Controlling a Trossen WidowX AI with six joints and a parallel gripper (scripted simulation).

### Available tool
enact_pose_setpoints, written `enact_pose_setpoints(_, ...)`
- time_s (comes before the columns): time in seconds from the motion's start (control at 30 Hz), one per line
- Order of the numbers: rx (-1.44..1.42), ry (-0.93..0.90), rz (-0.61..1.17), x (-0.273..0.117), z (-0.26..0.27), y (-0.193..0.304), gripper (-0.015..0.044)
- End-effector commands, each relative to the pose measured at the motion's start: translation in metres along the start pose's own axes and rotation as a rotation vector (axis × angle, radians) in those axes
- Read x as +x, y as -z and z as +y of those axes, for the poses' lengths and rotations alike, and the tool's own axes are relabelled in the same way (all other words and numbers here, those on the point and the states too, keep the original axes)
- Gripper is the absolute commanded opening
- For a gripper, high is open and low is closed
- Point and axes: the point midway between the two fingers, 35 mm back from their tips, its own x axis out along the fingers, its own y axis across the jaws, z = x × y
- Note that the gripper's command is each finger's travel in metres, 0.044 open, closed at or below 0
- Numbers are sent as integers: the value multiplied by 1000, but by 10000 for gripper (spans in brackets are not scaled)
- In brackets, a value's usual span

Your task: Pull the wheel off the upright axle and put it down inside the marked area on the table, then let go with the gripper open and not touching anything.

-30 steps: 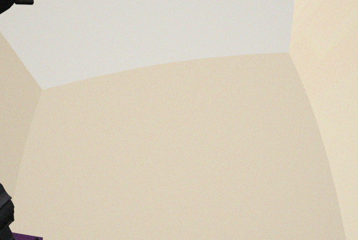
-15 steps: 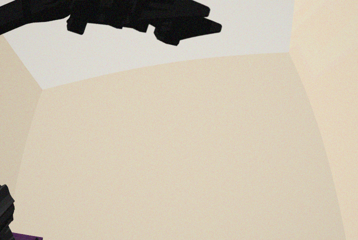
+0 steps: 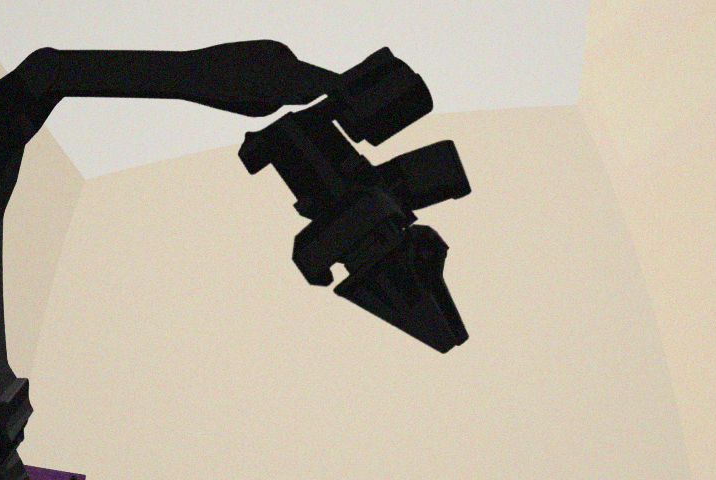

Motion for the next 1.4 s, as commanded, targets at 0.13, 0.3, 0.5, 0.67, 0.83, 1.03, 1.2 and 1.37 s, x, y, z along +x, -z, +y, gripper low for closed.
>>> enact_pose_setpoints(0.13, -132, 155, 275, 46, 36, 73, 300)
enact_pose_setpoints(0.3, -244, 297, 434, 66, 49, 123, 300)
enact_pose_setpoints(0.5, -303, 372, 497, 72, 52, 145, 300)
enact_pose_setpoints(0.67, -303, 372, 497, 75, 54, 142, 300)
enact_pose_setpoints(0.83, -303, 371, 497, 80, 52, 143, 300)
enact_pose_setpoints(1.03, -303, 371, 496, 106, 40, 154, 300)
enact_pose_setpoints(1.2, -303, 374, 495, 130, 27, 166, 300)
enact_pose_setpoints(1.37, -303, 375, 495, 136, 22, 169, 300)
